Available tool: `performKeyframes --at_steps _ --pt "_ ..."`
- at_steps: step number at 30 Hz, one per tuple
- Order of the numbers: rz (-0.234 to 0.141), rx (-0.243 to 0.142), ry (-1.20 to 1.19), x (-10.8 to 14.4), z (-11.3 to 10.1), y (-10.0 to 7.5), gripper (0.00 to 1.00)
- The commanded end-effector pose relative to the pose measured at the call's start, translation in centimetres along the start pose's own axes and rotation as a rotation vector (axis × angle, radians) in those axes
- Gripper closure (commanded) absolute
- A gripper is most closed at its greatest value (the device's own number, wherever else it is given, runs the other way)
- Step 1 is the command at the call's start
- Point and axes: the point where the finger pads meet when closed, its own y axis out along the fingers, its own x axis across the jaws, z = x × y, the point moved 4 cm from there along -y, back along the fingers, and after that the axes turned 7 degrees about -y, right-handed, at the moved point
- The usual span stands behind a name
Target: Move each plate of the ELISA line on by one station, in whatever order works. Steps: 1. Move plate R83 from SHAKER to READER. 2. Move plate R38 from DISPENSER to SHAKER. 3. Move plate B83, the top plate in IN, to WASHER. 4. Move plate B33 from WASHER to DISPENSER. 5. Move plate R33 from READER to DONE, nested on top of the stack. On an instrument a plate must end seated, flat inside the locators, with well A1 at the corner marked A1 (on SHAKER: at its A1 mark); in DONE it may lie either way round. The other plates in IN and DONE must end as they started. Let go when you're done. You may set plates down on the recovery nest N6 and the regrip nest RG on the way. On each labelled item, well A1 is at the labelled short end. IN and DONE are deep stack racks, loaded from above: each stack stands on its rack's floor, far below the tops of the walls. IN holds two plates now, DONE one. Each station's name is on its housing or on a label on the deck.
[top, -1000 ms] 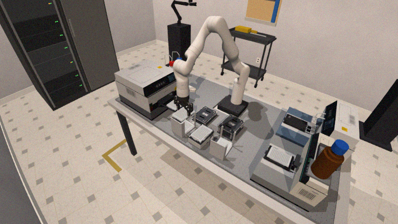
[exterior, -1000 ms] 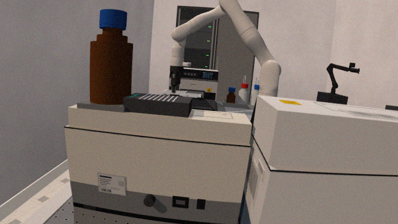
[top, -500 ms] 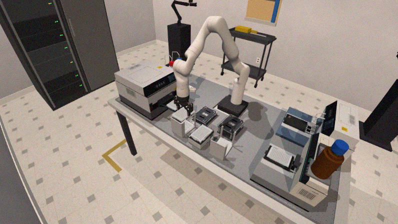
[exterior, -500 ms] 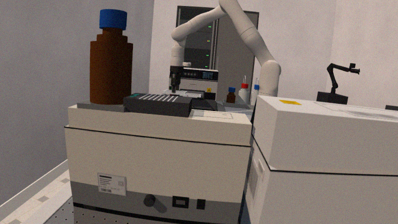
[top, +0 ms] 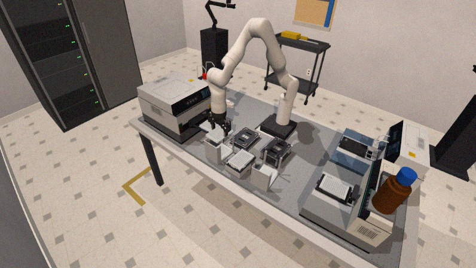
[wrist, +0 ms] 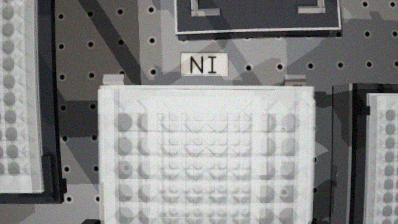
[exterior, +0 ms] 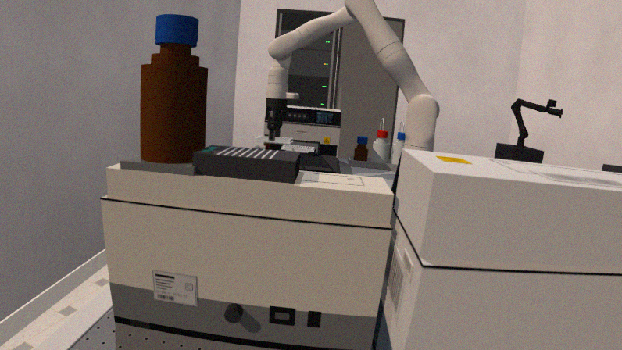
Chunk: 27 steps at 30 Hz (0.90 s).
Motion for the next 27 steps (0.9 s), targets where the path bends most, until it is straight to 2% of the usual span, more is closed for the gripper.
performKeyframes --at_steps 1,27 --pt "-0.002 -0.007 -0.005 0.0 -0.1 -0.9 0.06" --pt "-0.002 -0.007 -0.006 0.0 -0.1 -3.8 0.06"
